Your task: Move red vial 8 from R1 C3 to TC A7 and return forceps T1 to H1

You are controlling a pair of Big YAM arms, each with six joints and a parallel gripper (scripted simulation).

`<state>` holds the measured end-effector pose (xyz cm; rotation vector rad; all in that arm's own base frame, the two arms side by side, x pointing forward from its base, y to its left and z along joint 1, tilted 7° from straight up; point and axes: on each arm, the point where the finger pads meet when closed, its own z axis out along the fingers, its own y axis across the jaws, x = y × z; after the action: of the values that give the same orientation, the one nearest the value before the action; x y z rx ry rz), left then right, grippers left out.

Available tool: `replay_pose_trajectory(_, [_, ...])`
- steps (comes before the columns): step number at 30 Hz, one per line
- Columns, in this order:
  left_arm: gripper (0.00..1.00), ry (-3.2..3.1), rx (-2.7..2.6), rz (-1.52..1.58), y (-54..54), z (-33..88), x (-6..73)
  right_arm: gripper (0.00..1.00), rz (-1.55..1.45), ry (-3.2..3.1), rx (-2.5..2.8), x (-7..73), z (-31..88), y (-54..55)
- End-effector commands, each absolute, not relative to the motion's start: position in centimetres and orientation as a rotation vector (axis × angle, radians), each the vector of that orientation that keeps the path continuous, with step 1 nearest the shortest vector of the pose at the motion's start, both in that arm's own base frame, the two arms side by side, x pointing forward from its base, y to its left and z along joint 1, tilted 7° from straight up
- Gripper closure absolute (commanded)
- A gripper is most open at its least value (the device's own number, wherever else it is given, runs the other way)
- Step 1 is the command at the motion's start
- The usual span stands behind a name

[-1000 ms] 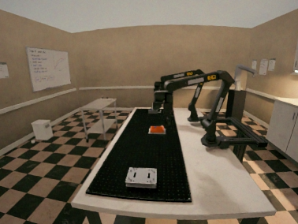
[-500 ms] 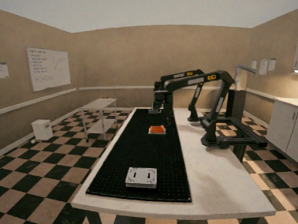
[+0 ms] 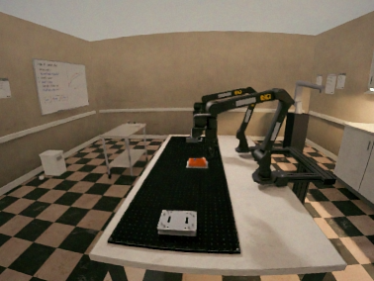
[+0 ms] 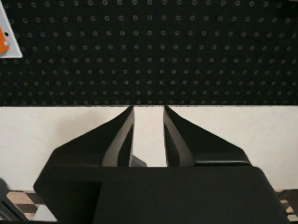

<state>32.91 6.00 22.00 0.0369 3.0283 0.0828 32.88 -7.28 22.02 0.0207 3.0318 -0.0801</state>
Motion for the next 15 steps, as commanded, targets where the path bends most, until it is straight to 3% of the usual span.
replay_pose_trajectory(1, [0.0,2.996,0.052,0.09,6.3,23.9,34.7,0.76,-0.095,2.978,-0.022,34.9,23.9,-8.5])
replay_pose_trajectory(15, [0.0,2.996,0.052,0.09,6.3,23.9,34.7,0.76,-0.106,2.977,-0.03,37.3,23.5,-12.9])
